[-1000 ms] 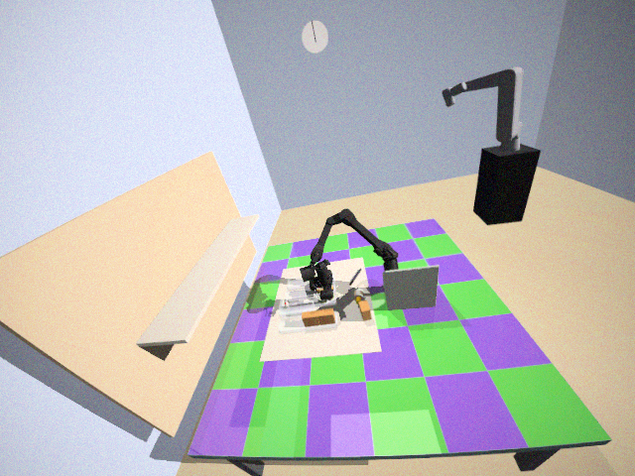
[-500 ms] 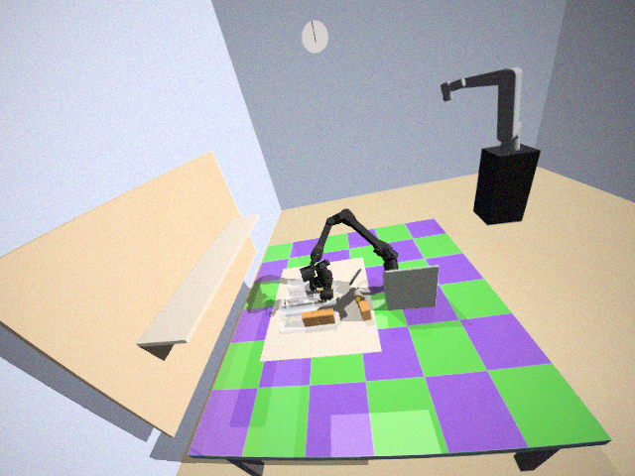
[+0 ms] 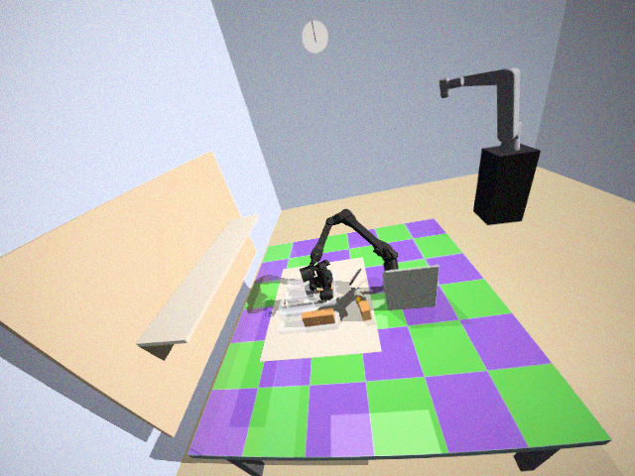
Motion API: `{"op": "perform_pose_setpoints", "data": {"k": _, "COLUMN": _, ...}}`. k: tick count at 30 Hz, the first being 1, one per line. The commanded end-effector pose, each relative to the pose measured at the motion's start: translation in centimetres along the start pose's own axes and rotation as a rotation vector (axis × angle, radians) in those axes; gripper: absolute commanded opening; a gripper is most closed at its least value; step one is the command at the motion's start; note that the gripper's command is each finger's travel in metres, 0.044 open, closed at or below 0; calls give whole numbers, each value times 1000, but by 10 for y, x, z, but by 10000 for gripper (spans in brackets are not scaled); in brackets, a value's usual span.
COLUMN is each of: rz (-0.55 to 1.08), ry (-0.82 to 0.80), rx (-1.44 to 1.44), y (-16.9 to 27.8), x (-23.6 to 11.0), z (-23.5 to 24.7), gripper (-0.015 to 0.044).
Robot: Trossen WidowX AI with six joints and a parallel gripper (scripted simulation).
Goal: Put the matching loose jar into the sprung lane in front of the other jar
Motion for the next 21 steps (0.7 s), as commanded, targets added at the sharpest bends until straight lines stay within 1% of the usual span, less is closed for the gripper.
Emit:
{"op": "perform_pose_setpoints", "data": {"k": 1, "rz": -21, "ry": -3, "rx": 18, "y": -7, "x": -3, "z": 0, "gripper": 0}}
{"op": "perform_pose_setpoints", "data": {"k": 21, "rz": -21, "ry": -3, "rx": 18, "y": -10, "x": -2, "z": 1, "gripper": 0}}
Point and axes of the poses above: the point midway between the two fingers, 35 mm back from their tips, its own x axis out along the fingers, its own z axis across the jaws, y = z × x, the point moved 2 cm from there along -x, back along the fingers, and after that the axes turned 5 degrees about x, right-handed, at the moved point
